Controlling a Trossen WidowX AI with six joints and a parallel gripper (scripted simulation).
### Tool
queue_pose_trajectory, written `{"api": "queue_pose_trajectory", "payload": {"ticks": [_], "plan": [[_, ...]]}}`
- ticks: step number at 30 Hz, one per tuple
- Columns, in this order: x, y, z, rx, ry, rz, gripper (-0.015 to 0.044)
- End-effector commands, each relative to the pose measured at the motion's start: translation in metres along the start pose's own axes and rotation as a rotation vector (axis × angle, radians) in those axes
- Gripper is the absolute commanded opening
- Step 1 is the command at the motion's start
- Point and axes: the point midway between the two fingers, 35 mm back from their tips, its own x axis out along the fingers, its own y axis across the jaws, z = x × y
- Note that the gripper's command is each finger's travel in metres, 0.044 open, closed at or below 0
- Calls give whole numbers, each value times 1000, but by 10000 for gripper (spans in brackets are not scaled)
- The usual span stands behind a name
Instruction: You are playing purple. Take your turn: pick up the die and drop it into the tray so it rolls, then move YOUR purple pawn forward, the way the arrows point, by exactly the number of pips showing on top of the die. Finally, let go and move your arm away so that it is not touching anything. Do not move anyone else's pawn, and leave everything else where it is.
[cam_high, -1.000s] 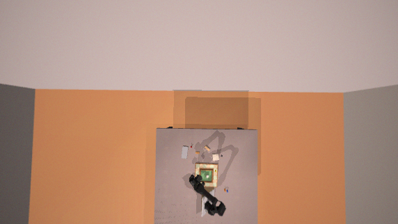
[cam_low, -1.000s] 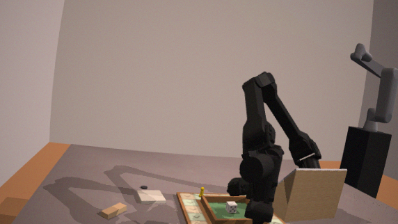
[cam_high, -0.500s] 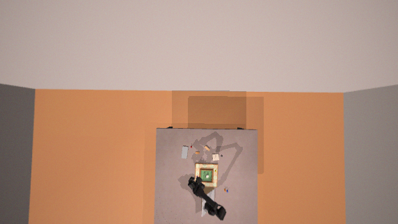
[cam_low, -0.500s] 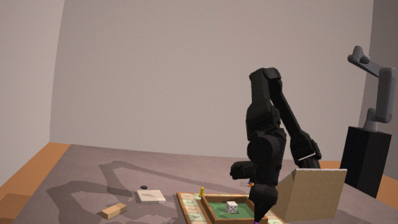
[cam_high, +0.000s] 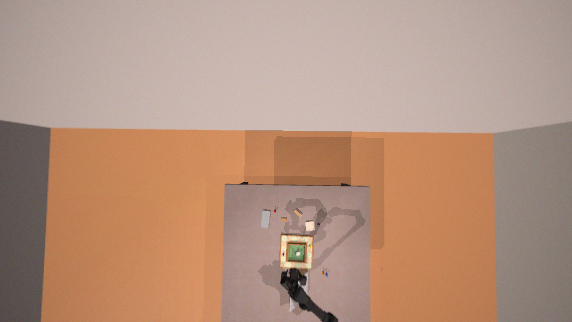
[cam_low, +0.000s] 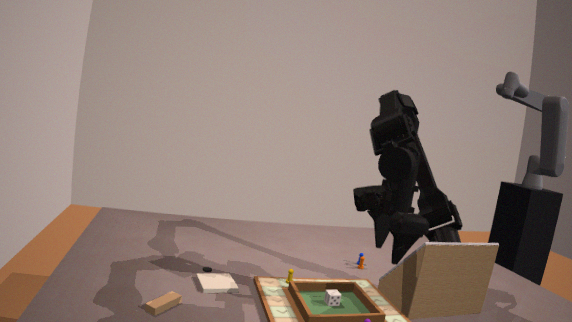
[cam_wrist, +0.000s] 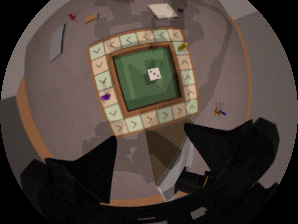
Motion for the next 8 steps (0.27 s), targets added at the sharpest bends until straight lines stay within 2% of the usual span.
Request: {"api": "queue_pose_trajectory", "payload": {"ticks": [1,8], "plan": [[-8,-27,-21,-128,11,-3,440],[-7,-24,-17,-108,6,-6,440]]}}
